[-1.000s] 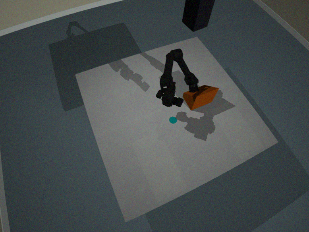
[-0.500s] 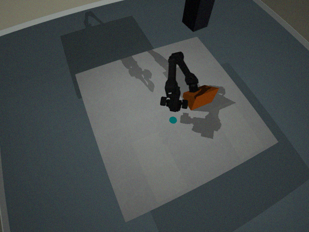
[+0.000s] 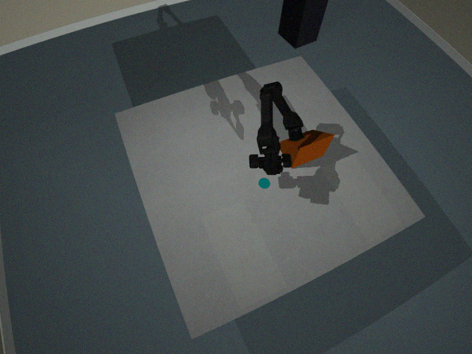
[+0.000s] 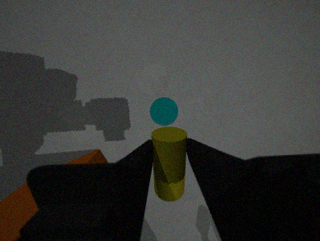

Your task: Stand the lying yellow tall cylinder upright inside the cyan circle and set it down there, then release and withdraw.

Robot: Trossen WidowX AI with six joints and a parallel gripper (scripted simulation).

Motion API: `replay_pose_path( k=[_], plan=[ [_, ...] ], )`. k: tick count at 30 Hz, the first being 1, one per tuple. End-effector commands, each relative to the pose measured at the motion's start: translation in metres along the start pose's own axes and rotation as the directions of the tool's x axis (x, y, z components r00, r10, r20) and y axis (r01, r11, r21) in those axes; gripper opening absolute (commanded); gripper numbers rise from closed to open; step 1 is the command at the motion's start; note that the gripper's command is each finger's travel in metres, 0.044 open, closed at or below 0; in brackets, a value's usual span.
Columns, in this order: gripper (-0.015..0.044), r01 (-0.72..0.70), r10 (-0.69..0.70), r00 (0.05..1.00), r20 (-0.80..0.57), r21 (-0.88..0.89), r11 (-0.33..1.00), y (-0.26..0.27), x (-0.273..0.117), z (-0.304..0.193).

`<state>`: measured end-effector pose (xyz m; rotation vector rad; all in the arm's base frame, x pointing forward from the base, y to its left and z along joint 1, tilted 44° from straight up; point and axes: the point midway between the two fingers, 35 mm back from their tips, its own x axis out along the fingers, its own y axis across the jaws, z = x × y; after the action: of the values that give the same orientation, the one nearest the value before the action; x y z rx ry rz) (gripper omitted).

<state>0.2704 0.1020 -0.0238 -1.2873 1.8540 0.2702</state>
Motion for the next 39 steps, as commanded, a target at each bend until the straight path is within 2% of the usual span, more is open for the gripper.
replay_pose_path(
  k=[1,39],
  plan=[
    [0.0105,-0.015,0.015,1.000,0.022,0.001,1.000,0.000,0.000,0.001],
    [0.0105,-0.195,0.188,0.953,0.239,0.004,0.981,0.006,0.022,0.004]
  ],
)
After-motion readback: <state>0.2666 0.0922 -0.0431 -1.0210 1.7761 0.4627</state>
